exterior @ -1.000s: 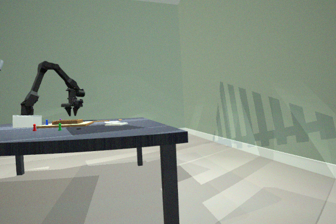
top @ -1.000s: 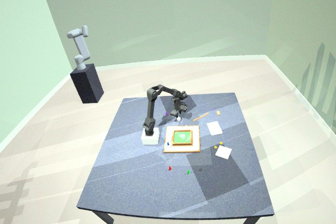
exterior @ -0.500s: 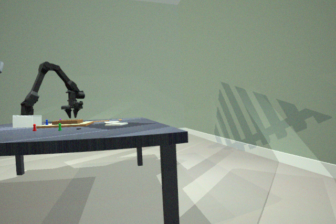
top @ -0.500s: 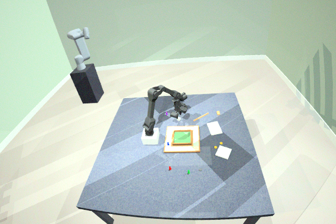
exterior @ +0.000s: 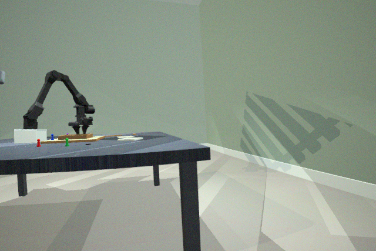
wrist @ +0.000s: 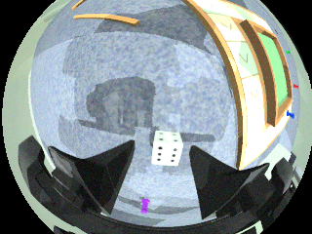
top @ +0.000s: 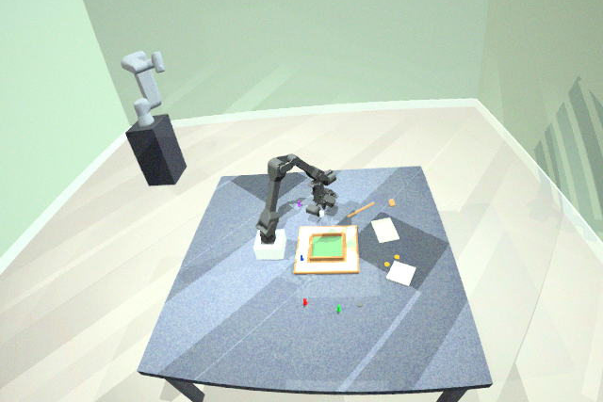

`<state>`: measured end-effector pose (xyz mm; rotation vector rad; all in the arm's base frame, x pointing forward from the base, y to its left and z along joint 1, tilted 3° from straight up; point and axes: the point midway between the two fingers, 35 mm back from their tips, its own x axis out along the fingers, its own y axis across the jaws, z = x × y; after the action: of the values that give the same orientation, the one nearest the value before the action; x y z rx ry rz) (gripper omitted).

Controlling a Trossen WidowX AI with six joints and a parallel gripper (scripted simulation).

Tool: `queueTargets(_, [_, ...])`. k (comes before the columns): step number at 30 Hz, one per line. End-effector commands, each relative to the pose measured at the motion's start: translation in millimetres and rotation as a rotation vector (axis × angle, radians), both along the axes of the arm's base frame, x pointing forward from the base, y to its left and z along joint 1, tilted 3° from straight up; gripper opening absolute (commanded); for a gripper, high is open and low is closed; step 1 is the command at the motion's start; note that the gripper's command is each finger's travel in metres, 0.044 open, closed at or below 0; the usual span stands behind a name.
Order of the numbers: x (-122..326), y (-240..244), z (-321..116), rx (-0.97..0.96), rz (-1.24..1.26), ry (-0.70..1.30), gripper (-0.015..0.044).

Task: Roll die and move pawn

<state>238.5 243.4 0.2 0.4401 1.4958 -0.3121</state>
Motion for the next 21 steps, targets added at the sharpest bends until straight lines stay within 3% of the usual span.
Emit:
queueTargets(1, [-2.7,-1.9,-6.8,-0.007,-0.003,0.011,0.0249])
queueTargets(5, [-2.7,-1.9,-6.8,-0.007,-0.003,0.011,0.0144])
queueTargets(14, [-2.7,-1.9,-6.8,-0.007,-0.003,0.011,0.0084])
queueTargets(17, [-2.0,-2.5,-5.9,-0.006,0.005,0.008,0.0005])
queueTargets(21, [1.5,-4.3,9.1,-0.002,0.024,0.002,0.0])
